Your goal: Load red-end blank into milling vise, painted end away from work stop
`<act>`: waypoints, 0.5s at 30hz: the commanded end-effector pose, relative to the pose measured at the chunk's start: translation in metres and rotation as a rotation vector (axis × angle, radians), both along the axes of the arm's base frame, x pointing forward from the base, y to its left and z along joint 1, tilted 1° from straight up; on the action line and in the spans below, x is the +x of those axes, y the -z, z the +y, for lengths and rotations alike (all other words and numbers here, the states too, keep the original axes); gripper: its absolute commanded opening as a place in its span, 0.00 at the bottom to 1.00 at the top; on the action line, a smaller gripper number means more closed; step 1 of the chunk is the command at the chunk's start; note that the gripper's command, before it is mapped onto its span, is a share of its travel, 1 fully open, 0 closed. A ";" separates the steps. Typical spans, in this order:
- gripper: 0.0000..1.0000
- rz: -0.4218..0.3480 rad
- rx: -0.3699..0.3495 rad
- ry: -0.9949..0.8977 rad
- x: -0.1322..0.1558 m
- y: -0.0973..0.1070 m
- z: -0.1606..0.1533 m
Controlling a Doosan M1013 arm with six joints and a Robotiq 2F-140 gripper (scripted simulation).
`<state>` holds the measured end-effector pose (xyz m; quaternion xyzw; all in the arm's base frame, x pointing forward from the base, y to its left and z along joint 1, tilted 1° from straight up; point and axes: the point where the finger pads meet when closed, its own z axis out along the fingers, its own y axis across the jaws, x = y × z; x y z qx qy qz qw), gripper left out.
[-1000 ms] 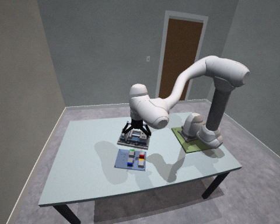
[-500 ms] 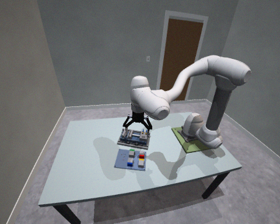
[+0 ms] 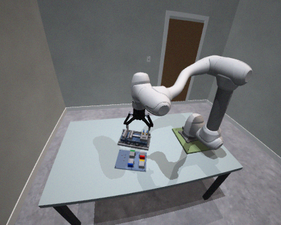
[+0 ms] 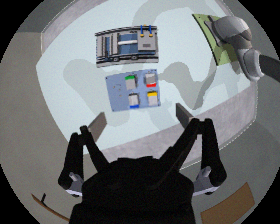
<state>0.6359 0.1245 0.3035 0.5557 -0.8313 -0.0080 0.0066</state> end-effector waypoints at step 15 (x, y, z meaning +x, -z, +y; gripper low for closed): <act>1.00 0.000 0.000 0.000 0.001 0.004 0.002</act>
